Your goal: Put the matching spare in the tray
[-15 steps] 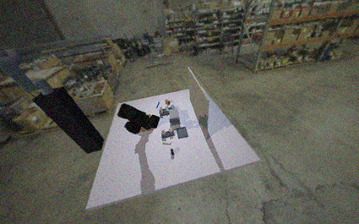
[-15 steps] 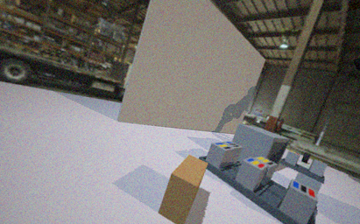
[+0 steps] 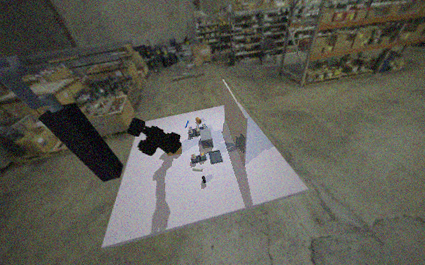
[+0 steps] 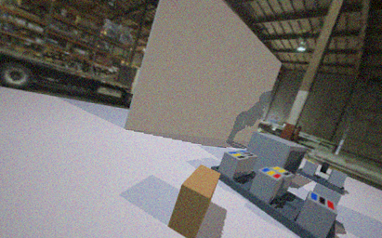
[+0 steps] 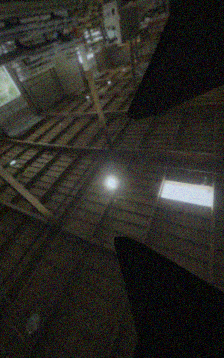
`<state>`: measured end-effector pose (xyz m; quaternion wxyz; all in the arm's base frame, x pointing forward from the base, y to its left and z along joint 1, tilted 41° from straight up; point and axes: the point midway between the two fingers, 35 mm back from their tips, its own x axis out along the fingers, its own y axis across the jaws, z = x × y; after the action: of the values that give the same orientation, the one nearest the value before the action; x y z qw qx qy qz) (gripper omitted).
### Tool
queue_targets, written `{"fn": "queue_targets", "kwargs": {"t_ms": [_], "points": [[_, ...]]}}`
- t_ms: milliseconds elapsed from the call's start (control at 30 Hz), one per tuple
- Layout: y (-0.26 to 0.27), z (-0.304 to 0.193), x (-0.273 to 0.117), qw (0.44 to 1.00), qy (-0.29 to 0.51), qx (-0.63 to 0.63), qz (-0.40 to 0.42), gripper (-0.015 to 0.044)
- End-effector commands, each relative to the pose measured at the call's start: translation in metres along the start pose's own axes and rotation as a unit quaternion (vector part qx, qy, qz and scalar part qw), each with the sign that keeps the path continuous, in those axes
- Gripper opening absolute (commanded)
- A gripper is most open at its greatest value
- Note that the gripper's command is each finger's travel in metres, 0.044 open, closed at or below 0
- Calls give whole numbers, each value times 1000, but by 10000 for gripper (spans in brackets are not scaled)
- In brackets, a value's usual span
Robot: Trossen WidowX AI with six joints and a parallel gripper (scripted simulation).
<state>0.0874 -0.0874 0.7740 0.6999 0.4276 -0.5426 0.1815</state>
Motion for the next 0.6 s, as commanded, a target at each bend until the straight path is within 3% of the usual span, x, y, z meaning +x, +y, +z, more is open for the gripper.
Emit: {"fn": "queue_targets", "kwargs": {"t_ms": [0, 567], "points": [[70, -25, -16, 996, 28, -12, 82, 440], [168, -102, -64, 966, 97, -80, 226, 440]]}}
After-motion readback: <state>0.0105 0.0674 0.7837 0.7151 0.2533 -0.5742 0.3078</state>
